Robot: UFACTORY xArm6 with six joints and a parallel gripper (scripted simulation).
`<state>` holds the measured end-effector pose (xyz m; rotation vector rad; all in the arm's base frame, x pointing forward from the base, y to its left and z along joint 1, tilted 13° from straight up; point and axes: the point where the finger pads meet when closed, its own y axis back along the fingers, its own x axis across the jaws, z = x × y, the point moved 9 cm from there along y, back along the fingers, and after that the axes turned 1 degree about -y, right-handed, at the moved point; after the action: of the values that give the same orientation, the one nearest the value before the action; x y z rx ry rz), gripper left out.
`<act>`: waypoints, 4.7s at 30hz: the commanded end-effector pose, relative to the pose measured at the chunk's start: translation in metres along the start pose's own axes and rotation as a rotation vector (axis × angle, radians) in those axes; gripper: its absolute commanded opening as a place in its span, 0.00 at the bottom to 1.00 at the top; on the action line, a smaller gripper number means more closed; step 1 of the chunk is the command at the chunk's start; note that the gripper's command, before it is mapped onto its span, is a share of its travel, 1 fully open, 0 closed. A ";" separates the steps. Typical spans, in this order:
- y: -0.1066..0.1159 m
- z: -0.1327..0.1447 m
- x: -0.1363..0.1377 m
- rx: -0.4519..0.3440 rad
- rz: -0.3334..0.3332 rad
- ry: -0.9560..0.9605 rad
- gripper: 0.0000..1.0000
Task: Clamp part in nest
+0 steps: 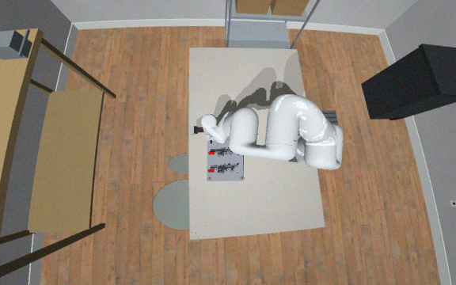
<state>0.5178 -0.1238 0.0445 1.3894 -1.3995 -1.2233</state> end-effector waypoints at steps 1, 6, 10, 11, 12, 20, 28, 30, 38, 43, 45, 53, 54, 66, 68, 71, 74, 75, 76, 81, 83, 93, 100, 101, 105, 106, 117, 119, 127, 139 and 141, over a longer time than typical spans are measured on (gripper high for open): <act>0.001 0.000 0.000 0.001 0.000 0.000 0.00; 0.000 -0.001 0.000 0.001 0.000 0.000 0.00; 0.000 -0.001 0.000 0.001 0.000 0.000 0.00; 0.000 -0.001 0.000 0.001 0.000 0.000 0.00; 0.000 -0.001 0.000 0.001 0.000 0.000 0.00; -0.003 -0.002 0.000 0.001 0.000 0.000 0.00; -0.003 -0.002 0.000 0.001 0.000 0.000 0.00; -0.003 -0.002 0.000 0.001 0.000 0.000 0.00; -0.003 -0.002 0.000 0.001 0.000 0.000 0.00; -0.003 -0.002 0.000 0.001 0.000 0.000 0.00; -0.003 -0.002 0.000 0.001 0.000 0.000 0.47; -0.003 -0.002 0.000 0.001 0.000 0.000 0.47; -0.003 -0.002 0.000 0.001 0.000 0.000 0.47; -0.003 -0.002 0.000 0.001 0.000 0.000 0.47; -0.003 -0.002 0.000 0.001 0.000 0.000 0.47; -0.003 -0.002 0.000 0.001 0.000 0.000 0.47; 0.000 -0.002 0.000 0.001 0.000 0.000 0.47; 0.000 -0.002 0.000 0.001 0.000 0.000 0.47; 0.000 -0.002 0.000 0.001 0.000 0.000 0.47; 0.013 -0.002 0.000 0.001 0.000 0.000 0.47; 0.020 -0.002 0.000 0.001 0.000 0.000 0.47; 0.050 -0.002 0.000 0.001 0.000 0.000 0.47; 0.057 -0.002 0.000 0.001 0.000 0.000 0.47; 0.057 -0.002 0.000 0.001 0.000 0.000 0.47; 0.057 -0.002 0.000 0.001 0.000 0.000 0.47; 0.057 -0.002 0.000 0.001 0.000 0.000 0.47; 0.057 -0.002 0.000 0.001 0.000 0.000 0.00; 0.057 -0.002 0.000 0.001 0.000 0.000 0.00; 0.057 -0.002 0.000 0.001 0.000 0.000 0.00; 0.057 -0.002 0.000 0.001 0.000 0.000 0.00; 0.057 -0.002 0.000 0.001 0.000 0.000 0.00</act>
<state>0.5061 -0.1277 0.0985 1.3879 -1.3975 -1.2254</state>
